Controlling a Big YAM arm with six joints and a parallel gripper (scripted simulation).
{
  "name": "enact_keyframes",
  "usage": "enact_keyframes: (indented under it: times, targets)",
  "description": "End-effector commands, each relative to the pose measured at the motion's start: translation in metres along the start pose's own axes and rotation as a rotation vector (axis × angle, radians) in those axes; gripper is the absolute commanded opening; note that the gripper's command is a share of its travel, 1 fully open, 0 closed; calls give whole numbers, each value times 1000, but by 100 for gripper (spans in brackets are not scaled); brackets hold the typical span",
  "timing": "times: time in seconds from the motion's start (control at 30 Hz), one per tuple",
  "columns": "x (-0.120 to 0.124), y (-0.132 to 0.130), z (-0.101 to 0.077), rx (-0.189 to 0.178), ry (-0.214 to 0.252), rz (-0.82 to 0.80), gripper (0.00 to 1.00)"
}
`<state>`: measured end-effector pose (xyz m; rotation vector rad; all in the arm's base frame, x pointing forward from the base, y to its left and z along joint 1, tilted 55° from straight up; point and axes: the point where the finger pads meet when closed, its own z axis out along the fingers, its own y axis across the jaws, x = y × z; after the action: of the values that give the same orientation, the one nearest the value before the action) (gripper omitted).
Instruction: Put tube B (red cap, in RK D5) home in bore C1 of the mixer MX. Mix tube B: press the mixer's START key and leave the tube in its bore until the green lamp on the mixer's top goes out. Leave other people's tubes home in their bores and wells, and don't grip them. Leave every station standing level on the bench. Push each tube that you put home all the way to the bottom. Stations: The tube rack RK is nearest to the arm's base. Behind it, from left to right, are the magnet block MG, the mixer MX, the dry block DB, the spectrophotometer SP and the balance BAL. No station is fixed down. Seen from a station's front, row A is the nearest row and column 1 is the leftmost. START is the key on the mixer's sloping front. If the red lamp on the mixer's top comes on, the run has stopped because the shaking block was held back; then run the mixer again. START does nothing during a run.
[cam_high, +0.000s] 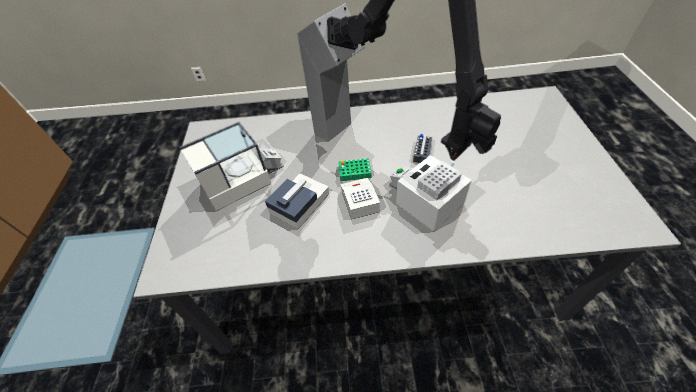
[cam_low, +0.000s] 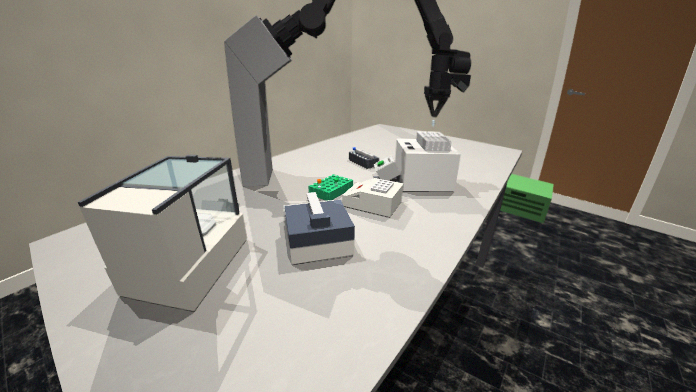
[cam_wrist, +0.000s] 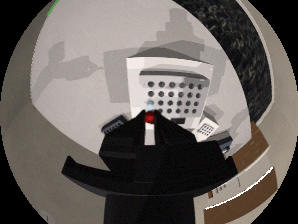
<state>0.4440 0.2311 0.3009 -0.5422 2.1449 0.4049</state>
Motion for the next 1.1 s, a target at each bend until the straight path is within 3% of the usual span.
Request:
enact_keyframes:
  times: [0.0,0.67,0.7,1.0,1.03,1.07]
  targets:
    - [-14,-1,-8,1,-33,-1,9]
    - [-14,-1,-8,1,-33,-1,9]
    - [-17,-5,-15,9,-52,0,9]
    - [-16,-6,-14,9,-50,-3,9]
    - [-14,-2,-8,1,-33,-1,9]
    - [-15,-6,-14,9,-50,-4,9]
